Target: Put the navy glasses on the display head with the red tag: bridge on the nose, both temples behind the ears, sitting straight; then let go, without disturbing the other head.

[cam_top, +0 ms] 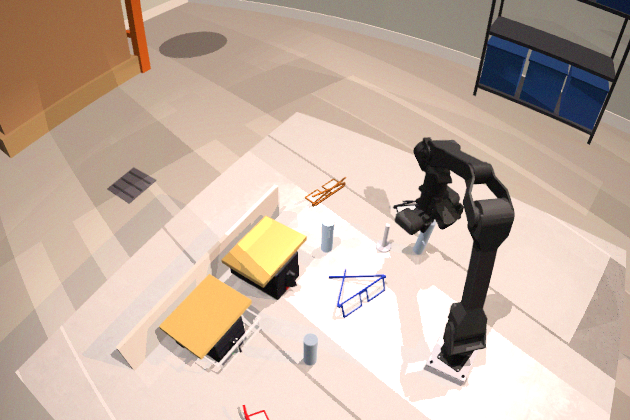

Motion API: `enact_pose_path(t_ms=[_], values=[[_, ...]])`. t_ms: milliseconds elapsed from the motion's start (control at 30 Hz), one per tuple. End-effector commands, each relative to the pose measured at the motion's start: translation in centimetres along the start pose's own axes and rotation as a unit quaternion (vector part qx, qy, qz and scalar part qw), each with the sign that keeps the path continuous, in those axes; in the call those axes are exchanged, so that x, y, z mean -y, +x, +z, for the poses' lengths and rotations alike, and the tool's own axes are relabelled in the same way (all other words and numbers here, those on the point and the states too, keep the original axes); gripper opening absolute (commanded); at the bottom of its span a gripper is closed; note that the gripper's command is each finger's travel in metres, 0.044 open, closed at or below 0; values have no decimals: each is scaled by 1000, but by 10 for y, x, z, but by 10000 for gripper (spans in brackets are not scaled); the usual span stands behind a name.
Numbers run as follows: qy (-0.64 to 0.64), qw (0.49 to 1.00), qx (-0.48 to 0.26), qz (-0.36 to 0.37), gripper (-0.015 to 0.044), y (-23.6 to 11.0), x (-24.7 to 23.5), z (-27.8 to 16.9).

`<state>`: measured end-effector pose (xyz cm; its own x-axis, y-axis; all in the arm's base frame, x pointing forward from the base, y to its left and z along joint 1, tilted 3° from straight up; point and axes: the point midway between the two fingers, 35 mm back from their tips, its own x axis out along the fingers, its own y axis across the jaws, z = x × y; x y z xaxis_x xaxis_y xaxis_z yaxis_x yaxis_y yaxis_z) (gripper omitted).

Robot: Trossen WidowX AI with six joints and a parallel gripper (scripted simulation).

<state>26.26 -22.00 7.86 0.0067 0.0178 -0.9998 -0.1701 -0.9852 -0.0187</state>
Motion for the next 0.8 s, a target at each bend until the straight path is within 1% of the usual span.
enact_pose_path(t_ms=[0, 500, 600, 767], values=[[-1, 1000, 0, -1, 0, 0, -5, -1], [-1, 1000, 0, 0, 0, 0, -19, 0], [-1, 1000, 0, -1, 0, -14, -9, -1], [-1, 1000, 0, -3, 0, -58, 28, 0]])
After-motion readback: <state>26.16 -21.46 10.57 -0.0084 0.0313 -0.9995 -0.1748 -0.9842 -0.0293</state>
